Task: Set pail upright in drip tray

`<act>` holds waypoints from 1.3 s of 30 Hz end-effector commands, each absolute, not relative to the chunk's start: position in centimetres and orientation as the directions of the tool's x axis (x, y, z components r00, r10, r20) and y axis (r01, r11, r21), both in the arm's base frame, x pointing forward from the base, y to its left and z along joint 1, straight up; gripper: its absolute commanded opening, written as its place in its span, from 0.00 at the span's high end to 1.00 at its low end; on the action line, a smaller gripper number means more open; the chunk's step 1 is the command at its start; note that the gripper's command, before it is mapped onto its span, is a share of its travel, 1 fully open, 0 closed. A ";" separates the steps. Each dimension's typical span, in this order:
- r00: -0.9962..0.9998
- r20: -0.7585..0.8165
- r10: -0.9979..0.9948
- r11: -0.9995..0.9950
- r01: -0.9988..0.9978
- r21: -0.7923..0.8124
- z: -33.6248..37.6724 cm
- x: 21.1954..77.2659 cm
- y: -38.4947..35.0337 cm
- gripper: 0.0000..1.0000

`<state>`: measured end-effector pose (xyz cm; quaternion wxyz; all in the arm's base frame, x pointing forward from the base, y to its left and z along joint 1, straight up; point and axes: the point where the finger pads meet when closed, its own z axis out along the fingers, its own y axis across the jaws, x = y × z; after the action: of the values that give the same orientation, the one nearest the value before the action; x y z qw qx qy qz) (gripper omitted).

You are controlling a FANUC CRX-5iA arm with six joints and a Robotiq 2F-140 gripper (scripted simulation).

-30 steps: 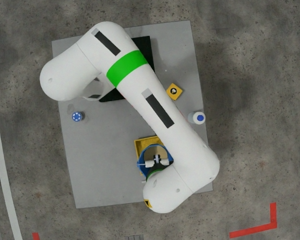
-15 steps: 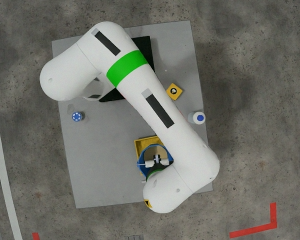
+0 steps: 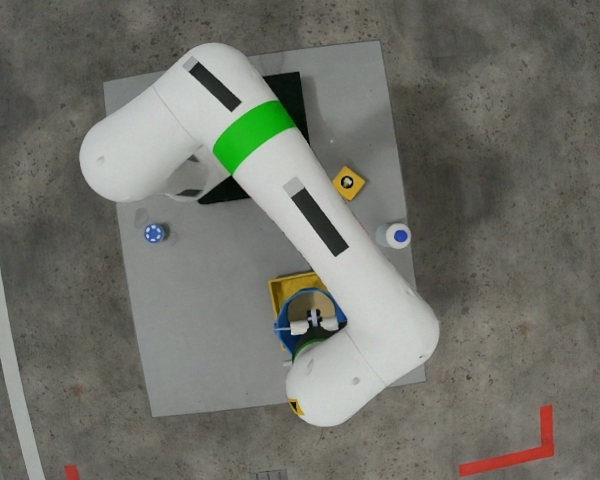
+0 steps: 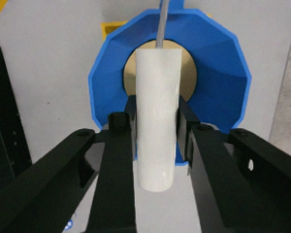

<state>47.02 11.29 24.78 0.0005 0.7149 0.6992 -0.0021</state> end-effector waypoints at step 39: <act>0.022 -0.003 1.000 -0.022 1.000 0.000 24.5 47.1 11.3 0.90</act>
<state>47.02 11.29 24.48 0.0004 0.7149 0.6992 -0.0022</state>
